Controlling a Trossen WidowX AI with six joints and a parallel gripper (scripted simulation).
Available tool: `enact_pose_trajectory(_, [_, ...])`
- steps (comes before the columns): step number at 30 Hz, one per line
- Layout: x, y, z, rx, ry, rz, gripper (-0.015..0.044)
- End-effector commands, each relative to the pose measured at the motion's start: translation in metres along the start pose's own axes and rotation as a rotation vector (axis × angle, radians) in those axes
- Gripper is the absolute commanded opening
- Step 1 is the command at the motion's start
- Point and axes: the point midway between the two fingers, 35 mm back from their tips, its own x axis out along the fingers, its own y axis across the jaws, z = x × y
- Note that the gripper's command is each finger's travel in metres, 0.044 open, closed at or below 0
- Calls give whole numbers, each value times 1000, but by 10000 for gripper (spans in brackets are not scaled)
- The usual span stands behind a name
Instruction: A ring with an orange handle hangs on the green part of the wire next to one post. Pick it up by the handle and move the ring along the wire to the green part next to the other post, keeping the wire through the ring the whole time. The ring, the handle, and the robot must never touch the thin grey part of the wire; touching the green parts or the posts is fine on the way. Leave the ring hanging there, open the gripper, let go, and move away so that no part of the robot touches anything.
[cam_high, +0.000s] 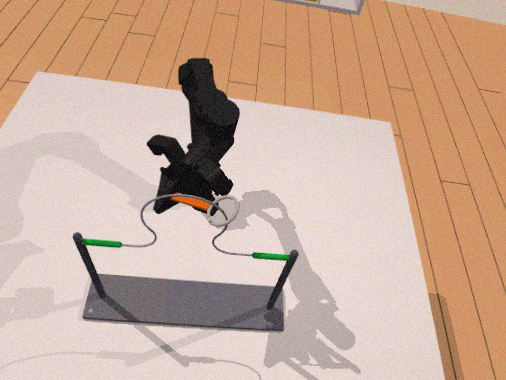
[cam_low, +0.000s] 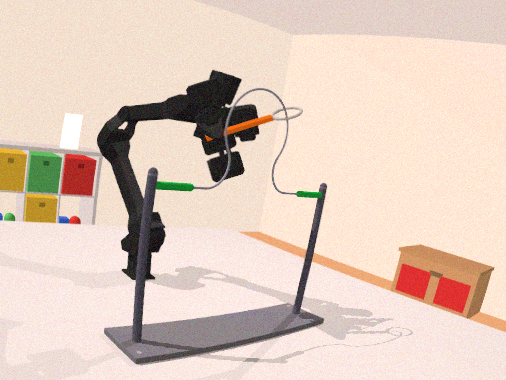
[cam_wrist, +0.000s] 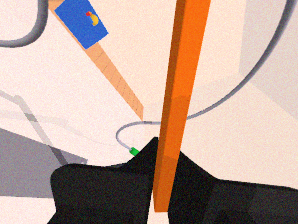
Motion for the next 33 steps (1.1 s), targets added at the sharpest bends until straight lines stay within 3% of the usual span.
enact_pose_trajectory(1, [0,-1,-1,-46,0,-27,-150])
enact_pose_trajectory(33, [0,-19,3,-417,-48,-263,-150])
